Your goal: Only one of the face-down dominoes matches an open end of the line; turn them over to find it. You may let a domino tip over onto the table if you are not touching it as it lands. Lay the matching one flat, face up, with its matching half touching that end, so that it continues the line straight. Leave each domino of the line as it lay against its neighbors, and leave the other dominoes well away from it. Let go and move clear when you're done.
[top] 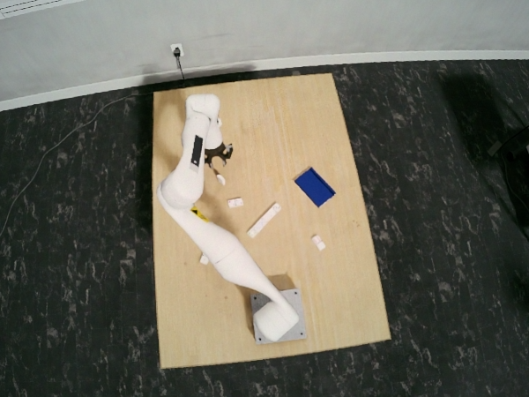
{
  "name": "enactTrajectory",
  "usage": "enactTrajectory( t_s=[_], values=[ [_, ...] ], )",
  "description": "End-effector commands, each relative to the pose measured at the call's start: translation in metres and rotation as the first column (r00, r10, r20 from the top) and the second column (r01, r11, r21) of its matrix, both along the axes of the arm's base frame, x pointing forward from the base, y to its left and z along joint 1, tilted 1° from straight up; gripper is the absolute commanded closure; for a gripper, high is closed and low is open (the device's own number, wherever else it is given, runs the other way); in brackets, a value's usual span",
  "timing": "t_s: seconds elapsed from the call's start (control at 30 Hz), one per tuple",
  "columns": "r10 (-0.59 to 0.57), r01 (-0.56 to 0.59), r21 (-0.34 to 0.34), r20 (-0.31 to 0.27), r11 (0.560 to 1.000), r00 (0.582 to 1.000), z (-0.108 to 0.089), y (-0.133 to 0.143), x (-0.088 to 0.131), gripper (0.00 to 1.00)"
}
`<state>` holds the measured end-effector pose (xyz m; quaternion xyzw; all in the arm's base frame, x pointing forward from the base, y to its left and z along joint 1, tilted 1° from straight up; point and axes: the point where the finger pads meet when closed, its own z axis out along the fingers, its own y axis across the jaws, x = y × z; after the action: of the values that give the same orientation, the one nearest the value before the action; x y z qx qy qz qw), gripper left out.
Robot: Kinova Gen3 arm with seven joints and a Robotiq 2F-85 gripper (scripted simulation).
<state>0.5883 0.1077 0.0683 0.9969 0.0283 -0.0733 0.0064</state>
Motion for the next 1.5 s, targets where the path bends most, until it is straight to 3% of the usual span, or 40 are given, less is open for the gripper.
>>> enactTrajectory(
  t_s=[0.0, 0.17, 0.4, 0.47, 0.6, 0.77, 0.97, 1.17, 1.47],
  values=[
    [-0.001, 0.001, 0.0, 0.002, 1.0, 1.0, 0.001, 0.0, 0.001, 0.51],
    [-0.047, 0.048, -0.004, 0.009, 0.999, 0.999, -0.001, 0.001, -0.001, 0.51],
    [-0.263, 0.264, -0.018, 0.042, 0.964, 0.964, -0.01, 0.003, -0.006, 0.51],
    [-0.263, 0.264, -0.018, 0.042, 0.964, 0.964, -0.01, 0.003, -0.006, 0.51],
    [-0.433, 0.435, -0.022, 0.073, 0.9, 0.899, -0.016, 0.004, -0.01, 0.51],
    [-0.622, 0.627, -0.014, 0.112, 0.779, 0.775, -0.021, 0.003, -0.015, 0.51],
    [-0.752, 0.76, 0.003, 0.142, 0.65, 0.643, -0.025, 0.0, -0.018, 0.51],
    [-0.78, 0.788, 0.009, 0.149, 0.615, 0.607, -0.026, 0.0, -0.019, 0.51],
    [-0.783, 0.791, 0.009, 0.15, 0.611, 0.603, -0.026, 0.0, -0.019, 0.51]
  ],
)
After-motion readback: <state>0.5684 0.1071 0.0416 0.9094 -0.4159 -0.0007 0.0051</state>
